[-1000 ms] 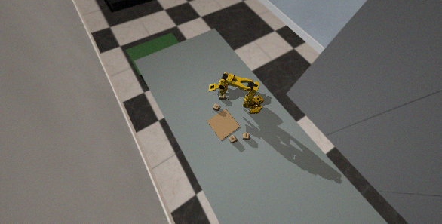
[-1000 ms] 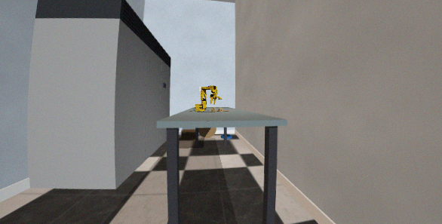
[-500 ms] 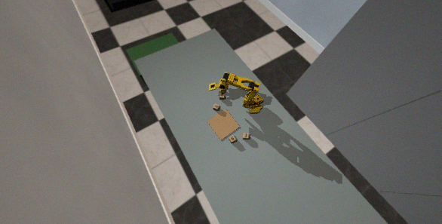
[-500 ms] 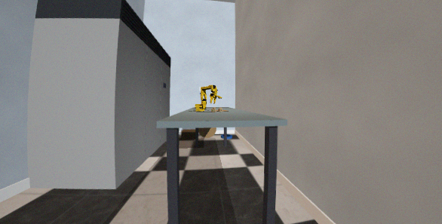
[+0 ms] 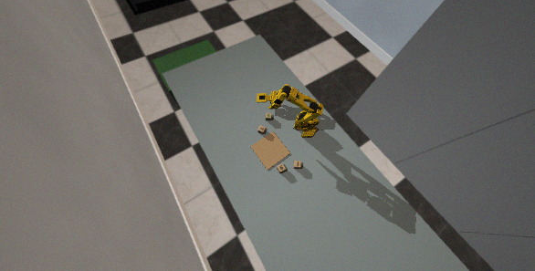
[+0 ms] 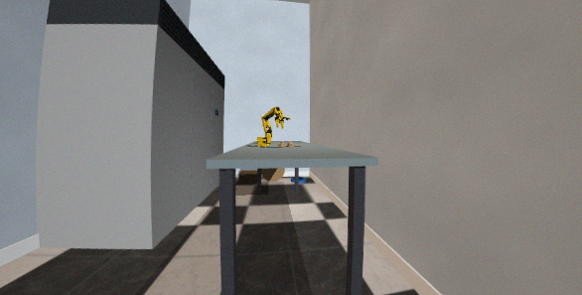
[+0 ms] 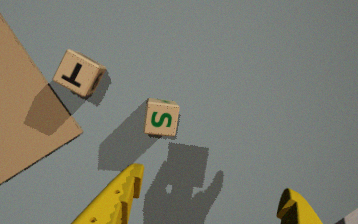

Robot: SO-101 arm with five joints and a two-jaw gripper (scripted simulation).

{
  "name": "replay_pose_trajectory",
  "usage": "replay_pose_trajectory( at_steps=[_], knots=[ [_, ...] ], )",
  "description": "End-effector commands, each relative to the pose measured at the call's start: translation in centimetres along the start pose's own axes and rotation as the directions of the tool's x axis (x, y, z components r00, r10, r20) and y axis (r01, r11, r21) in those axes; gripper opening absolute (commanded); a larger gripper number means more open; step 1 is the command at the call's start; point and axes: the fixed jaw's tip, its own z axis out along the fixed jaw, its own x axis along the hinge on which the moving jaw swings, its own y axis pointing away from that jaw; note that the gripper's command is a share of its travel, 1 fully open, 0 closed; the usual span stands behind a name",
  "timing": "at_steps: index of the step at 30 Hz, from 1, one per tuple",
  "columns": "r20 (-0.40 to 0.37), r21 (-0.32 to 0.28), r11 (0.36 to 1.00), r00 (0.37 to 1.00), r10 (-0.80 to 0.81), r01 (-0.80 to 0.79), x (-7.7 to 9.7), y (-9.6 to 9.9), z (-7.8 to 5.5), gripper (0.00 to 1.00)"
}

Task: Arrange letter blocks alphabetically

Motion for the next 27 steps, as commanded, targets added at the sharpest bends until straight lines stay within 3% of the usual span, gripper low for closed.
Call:
replay_pose_trajectory(
  at_steps=[1, 6, 16, 27],
  knots=[
    [0.188, 0.054, 0.998, 0.982, 0.006, -0.017, -1.2, -0.4, -3.1, 0.35],
    [0.227, 0.066, 0.998, 0.974, 0.004, -0.019, -1.2, -0.5, -3.7, 0.35],
    [0.230, 0.063, 0.998, 0.973, -0.002, -0.013, -1.3, -0.3, -3.8, 0.35],
    [0.241, 0.027, 0.998, 0.968, -0.066, 0.061, -1.7, 1.4, -3.7, 0.35]
  ],
)
